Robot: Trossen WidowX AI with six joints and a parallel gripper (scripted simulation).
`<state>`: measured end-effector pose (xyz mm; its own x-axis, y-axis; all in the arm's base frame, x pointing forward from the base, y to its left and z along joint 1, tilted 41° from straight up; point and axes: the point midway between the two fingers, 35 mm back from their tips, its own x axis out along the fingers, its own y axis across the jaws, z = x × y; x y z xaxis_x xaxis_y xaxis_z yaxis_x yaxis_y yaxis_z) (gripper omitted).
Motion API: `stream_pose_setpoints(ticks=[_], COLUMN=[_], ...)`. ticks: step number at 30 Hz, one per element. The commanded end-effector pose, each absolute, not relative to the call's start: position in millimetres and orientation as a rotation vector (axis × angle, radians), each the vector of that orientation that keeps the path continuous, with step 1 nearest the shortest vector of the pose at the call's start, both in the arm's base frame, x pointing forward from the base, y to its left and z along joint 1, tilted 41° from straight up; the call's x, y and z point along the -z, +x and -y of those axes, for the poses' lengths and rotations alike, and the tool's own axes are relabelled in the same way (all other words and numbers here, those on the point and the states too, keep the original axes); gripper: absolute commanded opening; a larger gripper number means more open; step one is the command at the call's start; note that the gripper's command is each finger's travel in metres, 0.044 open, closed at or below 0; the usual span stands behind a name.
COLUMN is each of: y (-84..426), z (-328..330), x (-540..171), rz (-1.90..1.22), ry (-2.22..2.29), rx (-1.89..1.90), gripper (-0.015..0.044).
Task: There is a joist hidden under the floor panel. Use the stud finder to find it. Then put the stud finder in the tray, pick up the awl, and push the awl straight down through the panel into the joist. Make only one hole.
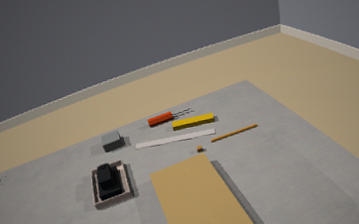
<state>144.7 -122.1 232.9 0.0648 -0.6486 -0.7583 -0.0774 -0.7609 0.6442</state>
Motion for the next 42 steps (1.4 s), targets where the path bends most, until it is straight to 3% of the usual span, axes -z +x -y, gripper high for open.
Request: stream_pose_setpoints(ticks=[1, 23, 42], y=[145, 173, 198], z=[120, 108, 99], x=[-236, -226, -233], rz=[0.681, 0.037, -0.290], ry=[1.907, 1.717, 1.374], rx=[1.728, 1.440, 1.028], gripper=[0.0000, 0.0000, 0.0000])
